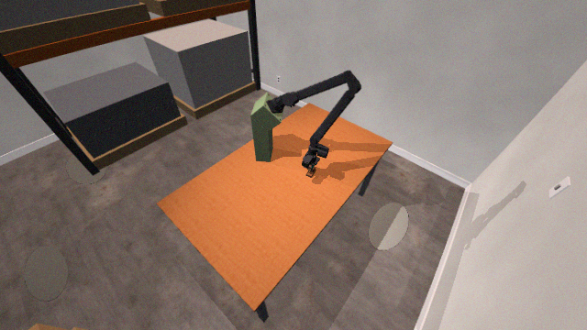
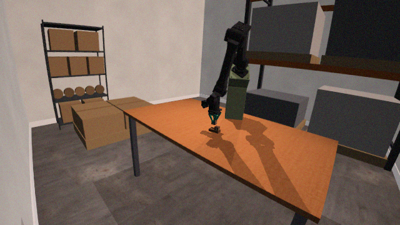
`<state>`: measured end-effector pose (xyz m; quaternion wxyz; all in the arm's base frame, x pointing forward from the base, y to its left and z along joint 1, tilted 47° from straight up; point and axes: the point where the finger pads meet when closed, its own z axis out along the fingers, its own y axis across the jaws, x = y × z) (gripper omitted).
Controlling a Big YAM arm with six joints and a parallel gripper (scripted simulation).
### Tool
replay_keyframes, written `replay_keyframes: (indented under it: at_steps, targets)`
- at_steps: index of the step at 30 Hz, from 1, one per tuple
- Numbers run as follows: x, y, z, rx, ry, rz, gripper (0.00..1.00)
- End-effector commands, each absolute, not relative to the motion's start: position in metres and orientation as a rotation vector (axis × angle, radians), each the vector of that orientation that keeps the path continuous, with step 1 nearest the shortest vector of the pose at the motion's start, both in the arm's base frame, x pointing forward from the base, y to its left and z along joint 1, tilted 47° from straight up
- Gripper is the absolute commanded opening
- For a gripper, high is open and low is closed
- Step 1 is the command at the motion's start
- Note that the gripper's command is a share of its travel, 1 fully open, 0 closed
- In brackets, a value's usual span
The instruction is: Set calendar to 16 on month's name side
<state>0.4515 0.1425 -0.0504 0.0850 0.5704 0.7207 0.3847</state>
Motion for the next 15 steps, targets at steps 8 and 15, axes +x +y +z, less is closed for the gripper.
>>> replay_keyframes:
  at_steps: [8,15]
  targets:
    - [0.419,0.108,-0.01,1.695,2.134,1.133,0.28]
    - [0.419,0.109,-0.017,1.707,2.152,1.118,0.28]
